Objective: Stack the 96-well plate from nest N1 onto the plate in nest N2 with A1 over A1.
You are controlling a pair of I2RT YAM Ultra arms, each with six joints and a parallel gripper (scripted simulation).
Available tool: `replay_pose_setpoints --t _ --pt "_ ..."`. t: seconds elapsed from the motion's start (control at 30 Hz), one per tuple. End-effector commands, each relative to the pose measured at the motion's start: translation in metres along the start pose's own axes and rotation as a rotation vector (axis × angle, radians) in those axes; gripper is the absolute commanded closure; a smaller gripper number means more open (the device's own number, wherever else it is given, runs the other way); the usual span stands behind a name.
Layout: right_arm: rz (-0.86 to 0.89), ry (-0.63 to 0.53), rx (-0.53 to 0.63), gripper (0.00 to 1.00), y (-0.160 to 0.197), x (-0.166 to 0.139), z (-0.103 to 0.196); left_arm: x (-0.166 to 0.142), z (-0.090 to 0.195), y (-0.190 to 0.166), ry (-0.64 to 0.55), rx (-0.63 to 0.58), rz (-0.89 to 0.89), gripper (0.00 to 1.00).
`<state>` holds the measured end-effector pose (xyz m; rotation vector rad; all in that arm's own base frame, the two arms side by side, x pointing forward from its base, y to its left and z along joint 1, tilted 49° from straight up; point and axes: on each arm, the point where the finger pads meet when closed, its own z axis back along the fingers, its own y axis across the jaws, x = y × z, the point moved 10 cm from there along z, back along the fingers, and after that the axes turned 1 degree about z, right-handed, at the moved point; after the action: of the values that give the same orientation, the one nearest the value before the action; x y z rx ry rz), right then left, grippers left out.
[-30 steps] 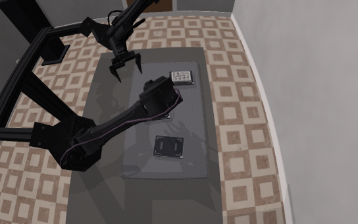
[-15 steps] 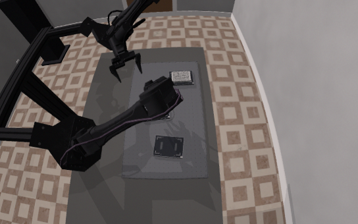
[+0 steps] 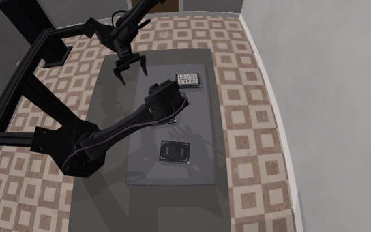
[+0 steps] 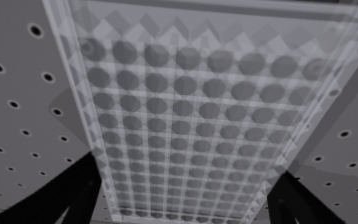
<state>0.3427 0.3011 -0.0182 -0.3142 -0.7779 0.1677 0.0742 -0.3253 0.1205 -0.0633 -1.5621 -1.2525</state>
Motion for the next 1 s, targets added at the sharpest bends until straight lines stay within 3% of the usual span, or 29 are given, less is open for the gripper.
replay_pose_setpoints --t 0.0,0.47,0.63,0.8,0.87,0.97 --pt "-0.012 -0.035 0.036 0.21 0.010 0.009 0.002 0.009 -0.004 -0.001 -0.023 0.006 0.014 0.00" --pt "-0.015 -0.009 0.022 0.21 0.006 0.005 -0.025 0.009 -0.004 -0.001 -0.023 0.006 0.014 0.00" --pt "-0.009 -0.009 0.022 0.21 0.009 0.008 -0.002 0.009 -0.004 -0.001 -0.023 0.006 0.014 0.00" --pt "-0.009 -0.009 0.022 0.21 0.009 0.008 -0.002 0.009 -0.004 -0.001 -0.023 0.006 0.014 0.00" --pt "-0.009 -0.009 0.022 0.00 0.009 0.008 -0.002 0.009 -0.004 -0.001 -0.023 0.006 0.014 0.00" --pt "-0.019 -0.019 0.027 0.00 0.009 0.009 -0.001 0.009 -0.004 -0.001 -0.023 0.006 0.014 0.00"
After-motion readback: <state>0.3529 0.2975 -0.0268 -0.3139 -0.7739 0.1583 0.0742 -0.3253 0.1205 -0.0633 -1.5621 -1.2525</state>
